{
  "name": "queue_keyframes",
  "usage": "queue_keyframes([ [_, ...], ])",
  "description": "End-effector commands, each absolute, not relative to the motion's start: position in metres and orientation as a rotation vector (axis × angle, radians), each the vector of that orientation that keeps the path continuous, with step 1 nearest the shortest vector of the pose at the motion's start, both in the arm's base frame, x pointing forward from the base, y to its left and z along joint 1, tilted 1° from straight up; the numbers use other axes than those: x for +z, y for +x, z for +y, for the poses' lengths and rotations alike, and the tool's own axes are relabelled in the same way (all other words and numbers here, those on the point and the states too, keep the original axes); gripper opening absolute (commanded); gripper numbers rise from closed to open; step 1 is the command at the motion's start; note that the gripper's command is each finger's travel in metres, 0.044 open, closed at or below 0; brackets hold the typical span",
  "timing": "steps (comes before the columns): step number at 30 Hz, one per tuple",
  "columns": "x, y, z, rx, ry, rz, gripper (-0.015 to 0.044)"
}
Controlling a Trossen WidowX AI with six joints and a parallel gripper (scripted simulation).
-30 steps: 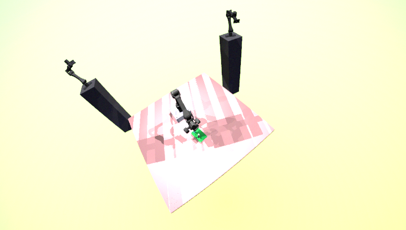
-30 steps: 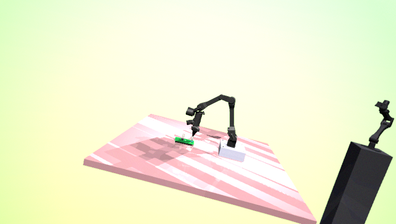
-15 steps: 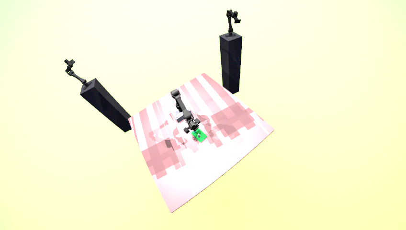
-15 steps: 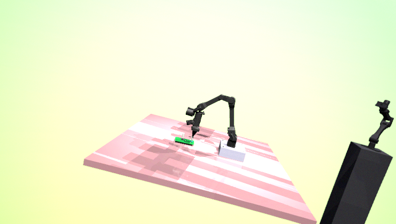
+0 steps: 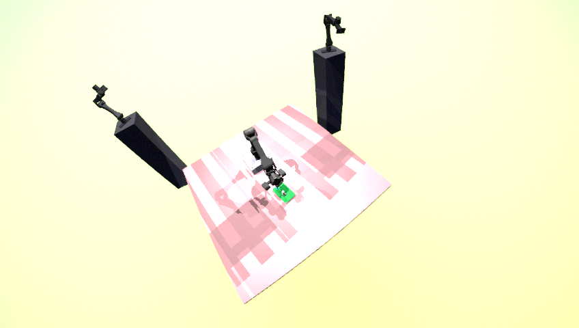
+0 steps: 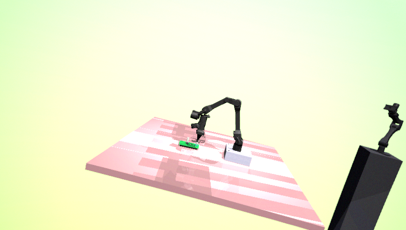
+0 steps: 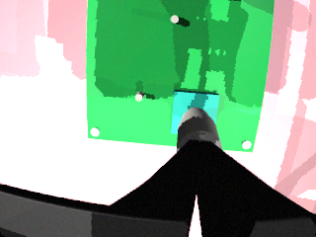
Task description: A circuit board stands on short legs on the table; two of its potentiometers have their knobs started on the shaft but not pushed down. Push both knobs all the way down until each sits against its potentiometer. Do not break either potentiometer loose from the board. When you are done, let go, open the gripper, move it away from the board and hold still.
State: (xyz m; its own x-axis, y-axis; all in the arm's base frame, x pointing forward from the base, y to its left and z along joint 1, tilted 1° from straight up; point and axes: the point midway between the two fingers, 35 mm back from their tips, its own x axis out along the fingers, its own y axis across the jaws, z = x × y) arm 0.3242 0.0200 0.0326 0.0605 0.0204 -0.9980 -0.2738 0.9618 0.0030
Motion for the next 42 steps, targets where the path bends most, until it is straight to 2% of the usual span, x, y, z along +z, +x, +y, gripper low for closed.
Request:
queue_keyframes([
  [1, 0.017, 0.328, 0.020, 0.225, -0.209, 1.510, 0.0000],
  [42, 0.030, 0.328, 0.020, 0.225, -0.209, 1.510, 0.0000],
])
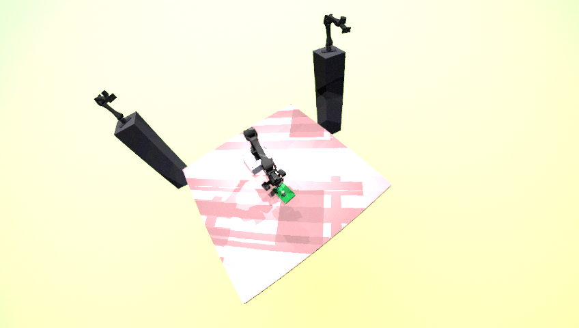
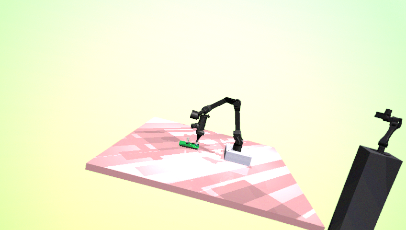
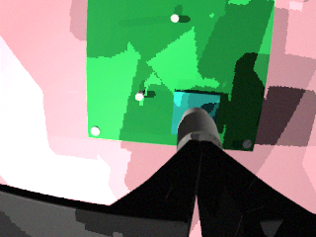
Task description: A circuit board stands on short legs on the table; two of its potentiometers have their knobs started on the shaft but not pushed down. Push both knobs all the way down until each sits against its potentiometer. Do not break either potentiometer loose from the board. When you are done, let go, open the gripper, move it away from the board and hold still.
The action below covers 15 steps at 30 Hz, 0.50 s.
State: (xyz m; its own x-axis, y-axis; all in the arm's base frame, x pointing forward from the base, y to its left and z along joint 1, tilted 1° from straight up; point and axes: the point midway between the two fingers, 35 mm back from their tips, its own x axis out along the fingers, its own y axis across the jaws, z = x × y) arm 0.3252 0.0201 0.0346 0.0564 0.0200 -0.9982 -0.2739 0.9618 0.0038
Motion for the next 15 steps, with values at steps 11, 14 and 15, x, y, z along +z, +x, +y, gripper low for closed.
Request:
queue_keyframes([
  [11, 0.047, 0.327, 0.019, 0.224, -0.209, 1.510, 0.0000],
  [14, 0.052, 0.326, 0.019, 0.224, -0.209, 1.510, 0.0000],
  [15, 0.053, 0.326, 0.019, 0.224, -0.209, 1.510, 0.0000],
])
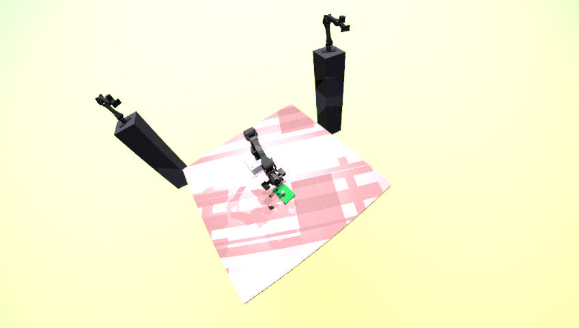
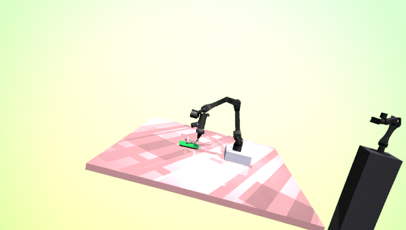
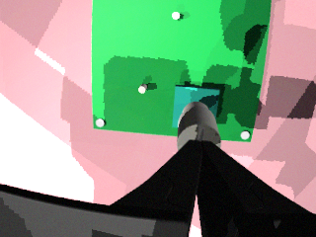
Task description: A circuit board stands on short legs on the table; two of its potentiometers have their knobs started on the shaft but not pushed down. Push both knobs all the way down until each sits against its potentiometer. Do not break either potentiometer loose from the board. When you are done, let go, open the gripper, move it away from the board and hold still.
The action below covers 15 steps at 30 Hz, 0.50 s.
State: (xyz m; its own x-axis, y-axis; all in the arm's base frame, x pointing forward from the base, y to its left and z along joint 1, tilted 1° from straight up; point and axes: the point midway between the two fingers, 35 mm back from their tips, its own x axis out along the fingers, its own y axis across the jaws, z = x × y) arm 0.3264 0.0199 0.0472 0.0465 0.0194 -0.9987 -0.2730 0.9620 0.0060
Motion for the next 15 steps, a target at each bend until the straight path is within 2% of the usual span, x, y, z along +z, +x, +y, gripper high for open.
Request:
queue_keyframes([
  [1, 0.055, 0.326, 0.019, 0.224, -0.209, 1.510, 0.0000],
  [2, 0.056, 0.326, 0.019, 0.224, -0.209, 1.510, 0.0000],
  [10, 0.051, 0.327, 0.020, 0.225, -0.205, 1.508, 0.0210],
  [15, 0.066, 0.339, 0.023, 0.274, -0.239, 1.406, 0.0079],
])
